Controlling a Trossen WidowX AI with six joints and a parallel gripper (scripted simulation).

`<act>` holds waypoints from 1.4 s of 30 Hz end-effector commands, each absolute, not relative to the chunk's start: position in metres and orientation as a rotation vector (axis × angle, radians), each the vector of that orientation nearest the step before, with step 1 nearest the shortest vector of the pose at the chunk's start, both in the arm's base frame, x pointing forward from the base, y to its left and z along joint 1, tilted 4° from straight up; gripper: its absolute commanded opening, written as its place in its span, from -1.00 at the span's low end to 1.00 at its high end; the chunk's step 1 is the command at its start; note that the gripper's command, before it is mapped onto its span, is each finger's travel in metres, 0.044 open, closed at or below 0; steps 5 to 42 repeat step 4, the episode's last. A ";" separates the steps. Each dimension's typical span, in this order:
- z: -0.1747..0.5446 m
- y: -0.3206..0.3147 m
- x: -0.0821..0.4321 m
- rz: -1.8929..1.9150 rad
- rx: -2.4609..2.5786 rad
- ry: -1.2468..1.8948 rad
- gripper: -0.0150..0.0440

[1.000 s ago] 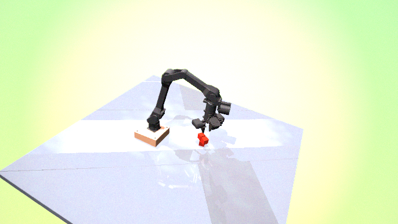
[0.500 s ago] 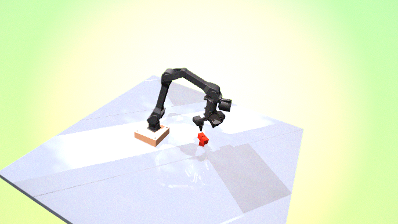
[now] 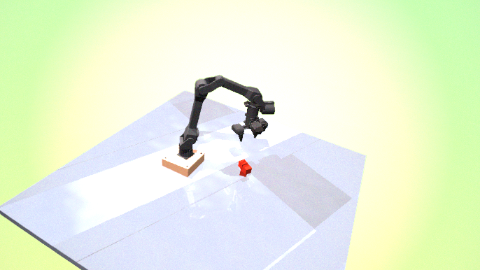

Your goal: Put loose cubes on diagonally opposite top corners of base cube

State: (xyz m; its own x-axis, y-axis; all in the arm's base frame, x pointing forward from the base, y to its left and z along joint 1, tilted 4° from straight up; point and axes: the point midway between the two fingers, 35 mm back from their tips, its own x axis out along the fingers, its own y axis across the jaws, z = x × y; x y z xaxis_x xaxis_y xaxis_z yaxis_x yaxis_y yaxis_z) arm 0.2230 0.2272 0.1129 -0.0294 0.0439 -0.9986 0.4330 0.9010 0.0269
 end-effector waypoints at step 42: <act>0.114 0.227 0.222 -0.332 0.390 1.581 0.86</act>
